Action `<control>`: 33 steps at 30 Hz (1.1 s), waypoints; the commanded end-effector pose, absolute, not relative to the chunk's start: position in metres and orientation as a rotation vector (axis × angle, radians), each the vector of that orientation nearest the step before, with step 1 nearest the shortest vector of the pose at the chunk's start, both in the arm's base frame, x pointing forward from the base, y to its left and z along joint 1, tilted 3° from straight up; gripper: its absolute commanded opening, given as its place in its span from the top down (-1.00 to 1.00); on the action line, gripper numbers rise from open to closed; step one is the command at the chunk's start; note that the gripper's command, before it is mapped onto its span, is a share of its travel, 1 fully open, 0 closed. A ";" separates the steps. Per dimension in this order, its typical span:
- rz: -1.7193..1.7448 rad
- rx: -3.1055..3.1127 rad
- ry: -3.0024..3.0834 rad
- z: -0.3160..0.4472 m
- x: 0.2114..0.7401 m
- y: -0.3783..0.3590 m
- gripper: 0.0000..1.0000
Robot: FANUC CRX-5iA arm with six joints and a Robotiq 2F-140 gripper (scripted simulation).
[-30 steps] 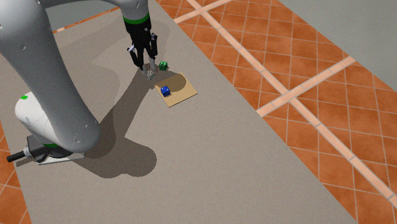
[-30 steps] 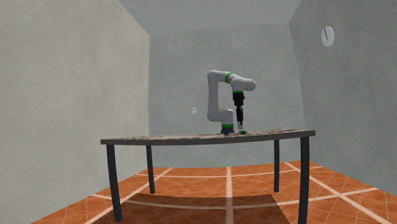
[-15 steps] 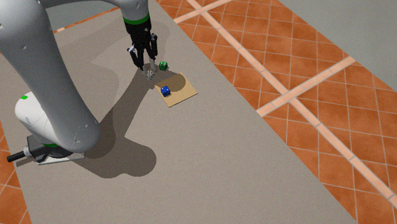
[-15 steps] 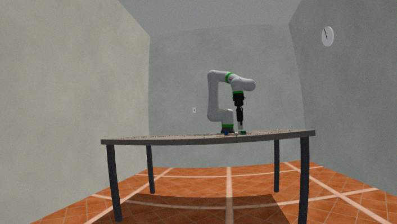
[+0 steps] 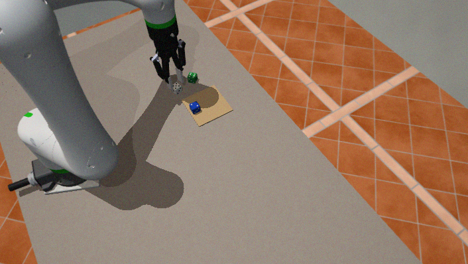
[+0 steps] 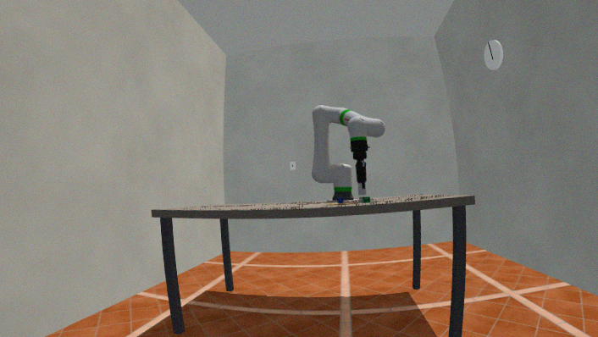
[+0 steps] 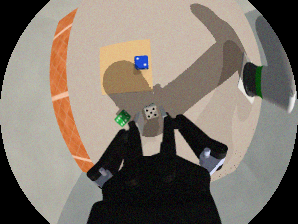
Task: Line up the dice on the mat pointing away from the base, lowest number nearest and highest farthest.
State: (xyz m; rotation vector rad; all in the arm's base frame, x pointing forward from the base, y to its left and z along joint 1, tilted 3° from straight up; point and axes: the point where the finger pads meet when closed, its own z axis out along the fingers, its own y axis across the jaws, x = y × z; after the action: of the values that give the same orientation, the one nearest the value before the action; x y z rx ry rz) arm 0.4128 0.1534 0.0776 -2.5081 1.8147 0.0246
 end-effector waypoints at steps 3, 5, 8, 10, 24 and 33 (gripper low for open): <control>0.024 -2.508 1.815 0.078 0.413 0.153 0.44; 0.024 -2.508 1.815 0.078 0.413 0.153 0.44; 0.024 -2.508 1.815 0.078 0.413 0.153 0.44; 0.024 -2.508 1.815 0.078 0.413 0.153 0.44; 0.024 -2.508 1.815 0.070 0.413 0.154 0.44; 0.024 -2.508 1.815 0.051 0.413 0.155 0.44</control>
State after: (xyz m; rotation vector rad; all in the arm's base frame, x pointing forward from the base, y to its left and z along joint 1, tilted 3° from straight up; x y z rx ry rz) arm 0.4130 0.1542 0.0574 -2.5082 1.8147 0.0248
